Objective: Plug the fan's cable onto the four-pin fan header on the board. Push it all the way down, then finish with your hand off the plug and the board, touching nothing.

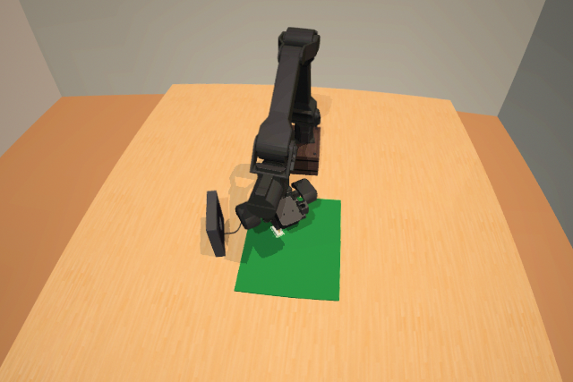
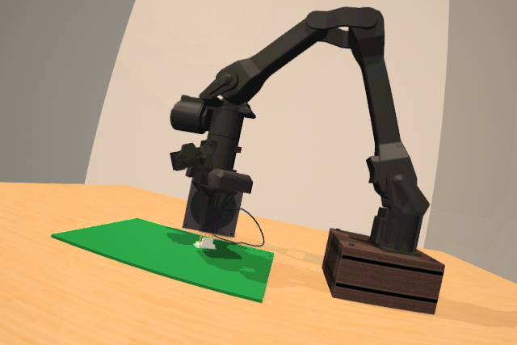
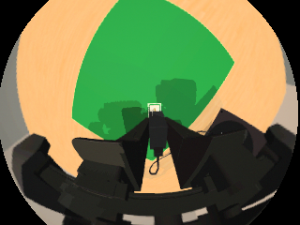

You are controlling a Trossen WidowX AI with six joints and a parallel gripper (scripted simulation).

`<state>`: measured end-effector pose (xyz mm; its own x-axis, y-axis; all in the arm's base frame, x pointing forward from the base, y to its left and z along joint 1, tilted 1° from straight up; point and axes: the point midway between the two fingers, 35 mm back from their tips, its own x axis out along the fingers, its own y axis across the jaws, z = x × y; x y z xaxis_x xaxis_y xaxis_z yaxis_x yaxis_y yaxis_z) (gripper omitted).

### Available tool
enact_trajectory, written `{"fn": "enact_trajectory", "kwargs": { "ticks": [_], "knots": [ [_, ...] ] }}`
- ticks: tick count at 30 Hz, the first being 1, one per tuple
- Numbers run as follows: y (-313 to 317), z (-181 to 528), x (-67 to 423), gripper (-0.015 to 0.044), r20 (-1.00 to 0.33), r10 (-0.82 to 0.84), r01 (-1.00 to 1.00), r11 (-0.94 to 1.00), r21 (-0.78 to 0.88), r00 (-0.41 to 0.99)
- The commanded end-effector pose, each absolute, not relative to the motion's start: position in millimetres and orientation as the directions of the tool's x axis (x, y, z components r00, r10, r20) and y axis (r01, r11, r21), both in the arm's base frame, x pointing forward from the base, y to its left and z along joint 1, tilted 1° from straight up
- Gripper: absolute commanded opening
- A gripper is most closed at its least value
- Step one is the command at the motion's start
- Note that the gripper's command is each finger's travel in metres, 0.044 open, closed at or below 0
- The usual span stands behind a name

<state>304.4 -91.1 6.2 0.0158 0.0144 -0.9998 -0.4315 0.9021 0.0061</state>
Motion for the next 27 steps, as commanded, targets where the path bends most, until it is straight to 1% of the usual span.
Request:
{"fn": "enact_trajectory", "kwargs": {
  "ticks": [1, 27],
  "knots": [
    [-90.7, 5.0, 304.2, 0.0000, -1.000, 0.016, -0.428, 0.904, 0.008, 0.015],
    [-90.7, 1.2, 304.0, 0.0000, -1.000, 0.016, -0.426, 0.905, 0.008, 0.015]
  ]
}}
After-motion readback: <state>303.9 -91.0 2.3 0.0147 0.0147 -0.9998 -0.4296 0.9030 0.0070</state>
